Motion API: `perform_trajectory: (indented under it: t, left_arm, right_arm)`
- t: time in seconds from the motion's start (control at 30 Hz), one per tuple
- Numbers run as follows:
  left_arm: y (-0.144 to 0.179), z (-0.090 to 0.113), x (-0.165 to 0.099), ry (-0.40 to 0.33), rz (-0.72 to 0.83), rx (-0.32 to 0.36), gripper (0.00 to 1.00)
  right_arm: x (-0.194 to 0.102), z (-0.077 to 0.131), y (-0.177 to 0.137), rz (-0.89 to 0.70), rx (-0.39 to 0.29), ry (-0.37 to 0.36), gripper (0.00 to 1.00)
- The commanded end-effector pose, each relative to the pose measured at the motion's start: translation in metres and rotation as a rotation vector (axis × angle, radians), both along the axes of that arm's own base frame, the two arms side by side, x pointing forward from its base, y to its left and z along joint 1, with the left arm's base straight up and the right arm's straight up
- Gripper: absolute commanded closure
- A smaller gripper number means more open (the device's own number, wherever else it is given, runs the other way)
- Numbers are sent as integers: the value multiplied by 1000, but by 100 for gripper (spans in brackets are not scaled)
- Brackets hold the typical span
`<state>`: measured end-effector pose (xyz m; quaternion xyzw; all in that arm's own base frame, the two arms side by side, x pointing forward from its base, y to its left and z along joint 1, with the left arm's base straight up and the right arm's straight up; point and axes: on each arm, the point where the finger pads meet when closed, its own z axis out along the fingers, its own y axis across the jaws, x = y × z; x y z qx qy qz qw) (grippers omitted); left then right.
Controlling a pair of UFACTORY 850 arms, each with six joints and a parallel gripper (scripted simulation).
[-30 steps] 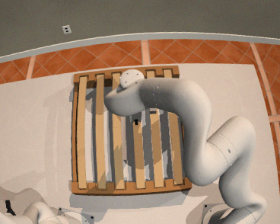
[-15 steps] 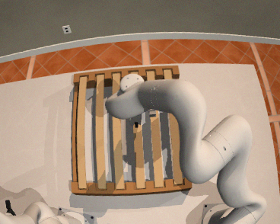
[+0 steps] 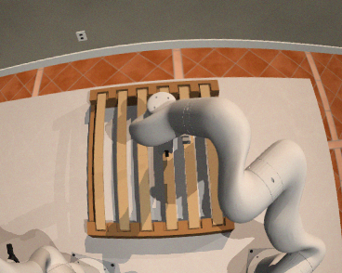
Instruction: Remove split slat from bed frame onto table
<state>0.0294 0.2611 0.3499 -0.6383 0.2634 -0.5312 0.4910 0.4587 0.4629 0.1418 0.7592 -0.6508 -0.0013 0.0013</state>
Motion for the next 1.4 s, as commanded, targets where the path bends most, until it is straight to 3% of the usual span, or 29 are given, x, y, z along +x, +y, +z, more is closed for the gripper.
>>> perform_trajectory:
  t: [0.0,0.13,0.17,0.7,0.73,1.37]
  left_arm:
    - [0,0,0,0,0,1,0]
    - [0,0,0,0,0,1,0]
    - [0,0,0,0,0,1,0]
    - [0,0,0,0,0,1,0]
    - [0,0,0,0,0,1,0]
    - [0,0,0,0,0,1,0]
  right_arm:
    - [1,1,1,0,1,-1,100]
    - [1,1,1,0,1,-1,100]
    - [1,-9,1,0,2,-2,100]
    - [1,-9,1,0,2,-2,100]
    - [1,-19,0,0,2,-2,100]
    - [1,-21,0,0,2,-2,100]
